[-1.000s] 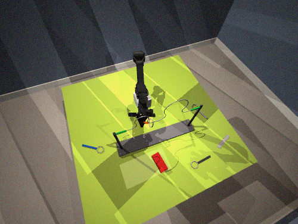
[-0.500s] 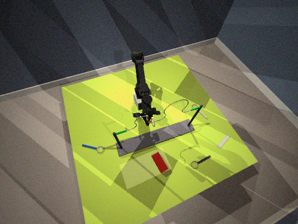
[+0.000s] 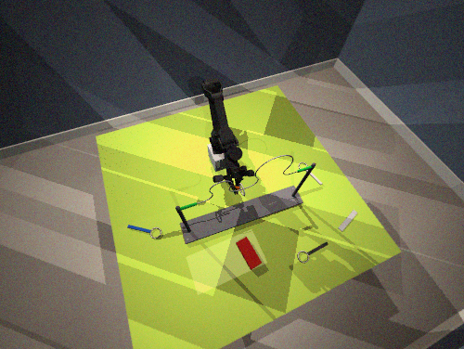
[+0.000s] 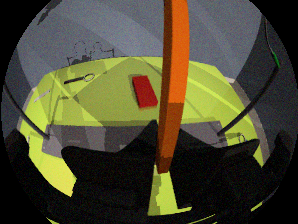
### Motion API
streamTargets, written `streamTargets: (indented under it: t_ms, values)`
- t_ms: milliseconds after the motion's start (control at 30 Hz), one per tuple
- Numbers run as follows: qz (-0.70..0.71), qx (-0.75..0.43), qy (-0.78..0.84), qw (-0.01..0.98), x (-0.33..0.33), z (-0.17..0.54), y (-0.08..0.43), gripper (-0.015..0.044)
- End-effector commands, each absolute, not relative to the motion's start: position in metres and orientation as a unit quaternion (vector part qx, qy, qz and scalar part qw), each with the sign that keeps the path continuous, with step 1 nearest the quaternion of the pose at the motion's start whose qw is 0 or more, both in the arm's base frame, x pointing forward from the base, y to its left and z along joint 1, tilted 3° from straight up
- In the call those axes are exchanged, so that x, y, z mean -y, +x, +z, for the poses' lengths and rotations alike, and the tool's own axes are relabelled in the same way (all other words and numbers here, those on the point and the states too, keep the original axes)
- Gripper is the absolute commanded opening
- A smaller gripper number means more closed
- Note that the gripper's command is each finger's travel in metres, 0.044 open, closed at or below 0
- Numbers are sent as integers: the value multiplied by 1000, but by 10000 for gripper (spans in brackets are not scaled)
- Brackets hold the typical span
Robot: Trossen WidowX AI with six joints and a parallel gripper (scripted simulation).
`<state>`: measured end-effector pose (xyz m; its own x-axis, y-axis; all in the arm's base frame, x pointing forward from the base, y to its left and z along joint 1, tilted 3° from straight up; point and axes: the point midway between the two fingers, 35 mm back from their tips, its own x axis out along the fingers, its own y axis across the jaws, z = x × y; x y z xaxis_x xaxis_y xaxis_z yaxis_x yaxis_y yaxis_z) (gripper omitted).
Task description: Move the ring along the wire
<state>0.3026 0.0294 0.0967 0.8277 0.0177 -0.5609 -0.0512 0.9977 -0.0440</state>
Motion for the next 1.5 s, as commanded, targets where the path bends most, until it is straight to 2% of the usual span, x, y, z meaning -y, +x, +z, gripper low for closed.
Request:
streamTargets:
  t_ms: [0, 700, 1467]
  values:
    - [18, -292, -21, 956, -35, 99, 303, -150]
    - [36, -298, 45, 953, -71, 101, 297, -150]
    - [91, -312, 249, 912, -133, 126, 288, -150]
